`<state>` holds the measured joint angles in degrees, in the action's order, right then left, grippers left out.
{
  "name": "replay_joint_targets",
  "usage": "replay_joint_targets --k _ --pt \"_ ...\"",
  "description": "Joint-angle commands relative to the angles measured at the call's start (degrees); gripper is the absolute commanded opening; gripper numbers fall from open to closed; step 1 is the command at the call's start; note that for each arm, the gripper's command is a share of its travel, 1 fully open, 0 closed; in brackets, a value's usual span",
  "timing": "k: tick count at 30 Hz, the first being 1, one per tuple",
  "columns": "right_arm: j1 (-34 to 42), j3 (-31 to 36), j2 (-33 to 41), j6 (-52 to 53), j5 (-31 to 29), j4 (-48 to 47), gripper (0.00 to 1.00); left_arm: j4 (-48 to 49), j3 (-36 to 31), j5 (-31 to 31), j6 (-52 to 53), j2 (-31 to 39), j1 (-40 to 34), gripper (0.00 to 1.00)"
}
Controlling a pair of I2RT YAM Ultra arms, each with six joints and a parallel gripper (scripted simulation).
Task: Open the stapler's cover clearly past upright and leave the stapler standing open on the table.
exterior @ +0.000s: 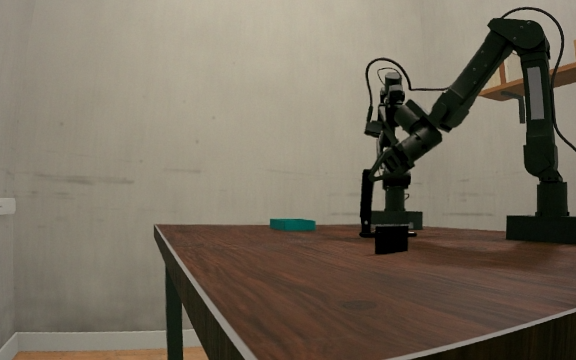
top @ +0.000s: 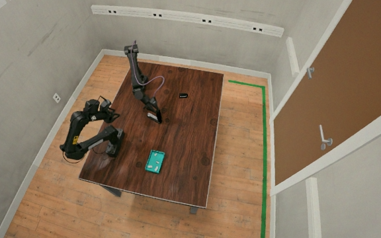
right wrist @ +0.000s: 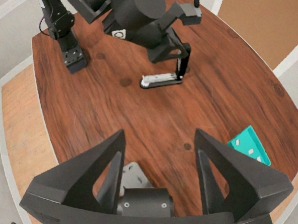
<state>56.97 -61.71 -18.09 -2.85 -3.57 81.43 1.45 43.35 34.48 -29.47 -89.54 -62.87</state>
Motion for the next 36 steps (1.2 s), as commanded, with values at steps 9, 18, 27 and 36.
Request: replay_joint_targets --k 9,18,27,36 --pt "0.2 -2.2 0.1 0.5 -0.1 -0.4 0.57 -15.3 11.7 -8.0 -1.5 -3.6 4.8 0.22" --pt "0.2 -2.2 0.1 0.5 -0.1 -0.4 0.57 -23.1 18.5 -12.2 -1.0 -6.8 7.3 0.22" --pt "0.2 -2.2 0.1 0.5 -0.1 -0.4 0.57 -32.4 27.6 -17.3 -0.1 -11.8 10.2 0.22" --pt "0.2 -2.2 0.1 0.5 -0.1 -0.4 0.57 -36.7 32.0 -19.2 0.1 -14.4 11.3 0.22"
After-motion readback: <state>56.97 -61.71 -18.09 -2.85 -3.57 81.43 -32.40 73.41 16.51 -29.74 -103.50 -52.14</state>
